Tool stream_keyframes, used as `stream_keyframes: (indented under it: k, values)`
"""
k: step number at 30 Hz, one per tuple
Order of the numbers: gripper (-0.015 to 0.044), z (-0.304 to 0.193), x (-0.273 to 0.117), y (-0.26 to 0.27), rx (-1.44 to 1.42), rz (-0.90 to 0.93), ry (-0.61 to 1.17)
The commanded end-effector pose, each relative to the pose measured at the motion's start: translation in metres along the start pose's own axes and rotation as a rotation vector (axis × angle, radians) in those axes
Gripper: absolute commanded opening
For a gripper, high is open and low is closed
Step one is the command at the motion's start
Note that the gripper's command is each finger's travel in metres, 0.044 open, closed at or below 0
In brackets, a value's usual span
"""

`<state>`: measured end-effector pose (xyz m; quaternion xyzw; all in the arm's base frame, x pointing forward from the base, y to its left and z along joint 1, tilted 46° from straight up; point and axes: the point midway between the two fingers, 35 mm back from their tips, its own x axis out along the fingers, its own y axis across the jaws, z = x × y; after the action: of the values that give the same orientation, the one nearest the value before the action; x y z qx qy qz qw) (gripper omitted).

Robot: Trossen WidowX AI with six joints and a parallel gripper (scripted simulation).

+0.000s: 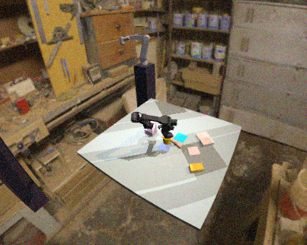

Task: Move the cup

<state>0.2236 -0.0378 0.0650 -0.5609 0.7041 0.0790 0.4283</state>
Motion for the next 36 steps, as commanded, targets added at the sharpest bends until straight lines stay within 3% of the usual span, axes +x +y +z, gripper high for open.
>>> stream_keyframes:
  k: [1, 36]
  values:
    - [0.0000, 0.009, 0.000, 0.002, 0.003, 0.004, 0.000]
    - [0.0000, 0.071, -0.003, 0.014, 0.006, 0.005, -0.003]
